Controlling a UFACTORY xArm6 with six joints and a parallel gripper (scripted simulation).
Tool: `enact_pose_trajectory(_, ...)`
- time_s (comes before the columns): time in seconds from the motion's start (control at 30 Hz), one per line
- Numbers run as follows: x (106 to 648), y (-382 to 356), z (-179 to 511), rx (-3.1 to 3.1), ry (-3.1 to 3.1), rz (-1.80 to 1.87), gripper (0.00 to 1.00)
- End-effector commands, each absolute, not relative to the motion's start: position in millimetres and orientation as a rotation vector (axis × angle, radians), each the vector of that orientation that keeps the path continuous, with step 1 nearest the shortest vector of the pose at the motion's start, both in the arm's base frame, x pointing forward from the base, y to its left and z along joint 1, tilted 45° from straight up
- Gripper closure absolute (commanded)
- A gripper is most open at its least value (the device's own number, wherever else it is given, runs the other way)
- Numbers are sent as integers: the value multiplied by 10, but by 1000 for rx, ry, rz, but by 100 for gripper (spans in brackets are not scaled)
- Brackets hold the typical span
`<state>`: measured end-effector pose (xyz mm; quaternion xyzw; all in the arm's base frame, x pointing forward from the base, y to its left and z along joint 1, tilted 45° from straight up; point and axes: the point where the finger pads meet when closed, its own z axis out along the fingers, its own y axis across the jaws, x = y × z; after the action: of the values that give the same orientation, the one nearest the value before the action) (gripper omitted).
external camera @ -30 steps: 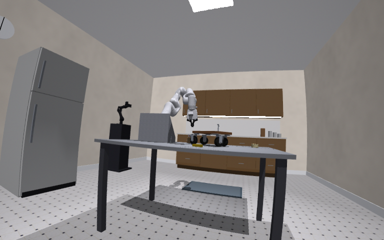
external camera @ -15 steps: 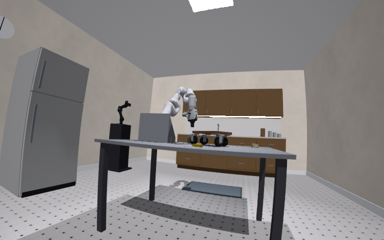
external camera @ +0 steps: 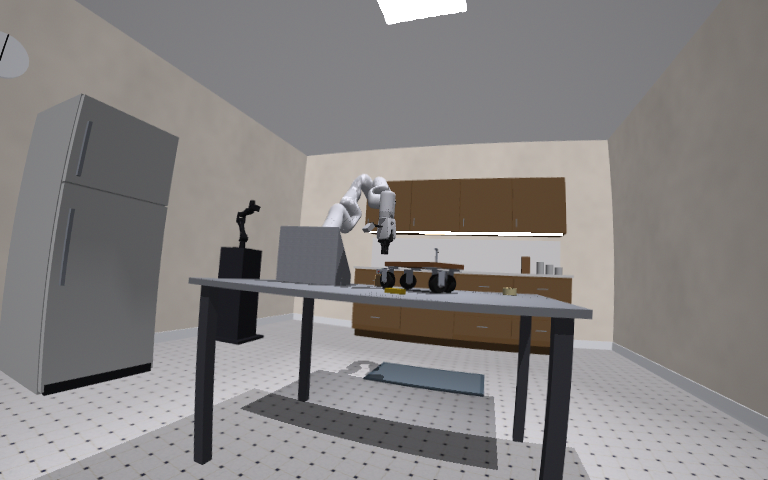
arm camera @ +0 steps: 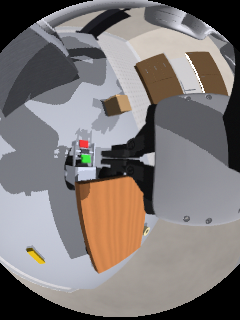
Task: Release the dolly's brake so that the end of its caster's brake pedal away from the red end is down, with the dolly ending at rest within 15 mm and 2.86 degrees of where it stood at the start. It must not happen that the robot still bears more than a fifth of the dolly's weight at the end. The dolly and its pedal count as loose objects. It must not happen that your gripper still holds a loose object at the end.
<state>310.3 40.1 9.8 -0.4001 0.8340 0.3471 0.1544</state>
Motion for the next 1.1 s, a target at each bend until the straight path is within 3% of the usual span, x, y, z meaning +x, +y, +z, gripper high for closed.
enact_pose_trajectory(0.0, 3114, 393, 102, -1145, 2393, 994, 100)
enact_pose_trajectory(1.07, 3112, 499, -3, -1145, 2393, 994, 100)
